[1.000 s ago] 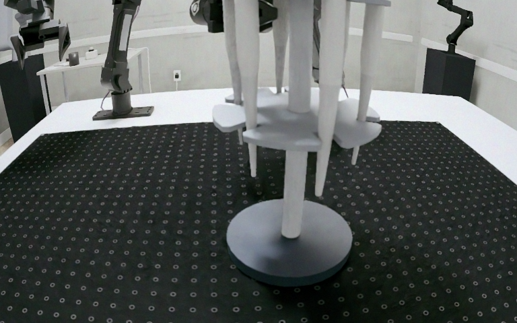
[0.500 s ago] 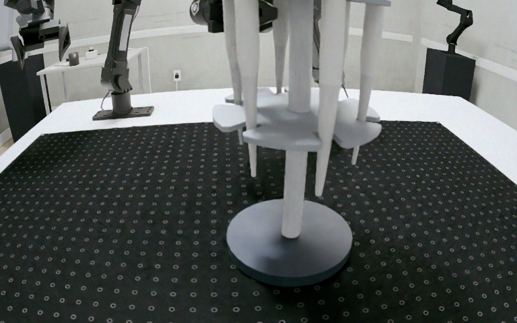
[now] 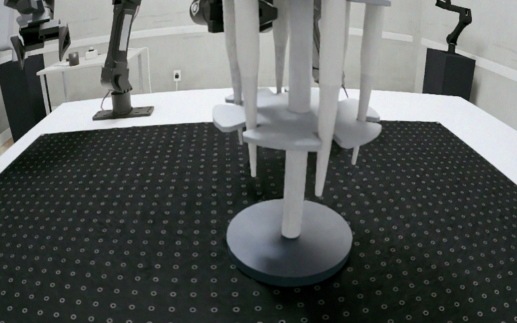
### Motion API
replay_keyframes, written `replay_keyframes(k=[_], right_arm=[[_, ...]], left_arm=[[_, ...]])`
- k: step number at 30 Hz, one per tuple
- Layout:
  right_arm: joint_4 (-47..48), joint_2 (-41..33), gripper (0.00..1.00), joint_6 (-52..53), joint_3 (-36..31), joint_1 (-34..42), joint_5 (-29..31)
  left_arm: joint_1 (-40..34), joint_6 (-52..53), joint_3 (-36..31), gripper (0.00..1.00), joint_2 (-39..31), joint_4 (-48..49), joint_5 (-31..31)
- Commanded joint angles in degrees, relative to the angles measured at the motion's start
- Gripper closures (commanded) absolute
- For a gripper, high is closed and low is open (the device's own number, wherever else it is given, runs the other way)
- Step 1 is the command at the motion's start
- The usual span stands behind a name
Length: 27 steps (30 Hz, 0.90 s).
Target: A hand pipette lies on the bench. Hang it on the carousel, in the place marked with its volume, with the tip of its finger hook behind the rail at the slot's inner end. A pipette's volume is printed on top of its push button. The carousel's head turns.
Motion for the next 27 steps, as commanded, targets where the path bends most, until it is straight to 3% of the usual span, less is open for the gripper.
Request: replay_keyframes(k=[1, 27], right_arm=[[0.48, 0.36, 0.00, -0.32, 1.13, -0.53, -0.93], [0.48, 0.36, 0.00, -0.32, 1.13, -0.53, -0.93]], left_arm=[[-0.46, -0.39, 0.95, 0.88, -1.16, 1.67, -0.85], [-0.22, -0.52, -1.24, 0.88, -0.11, 2.87, -0.63]])
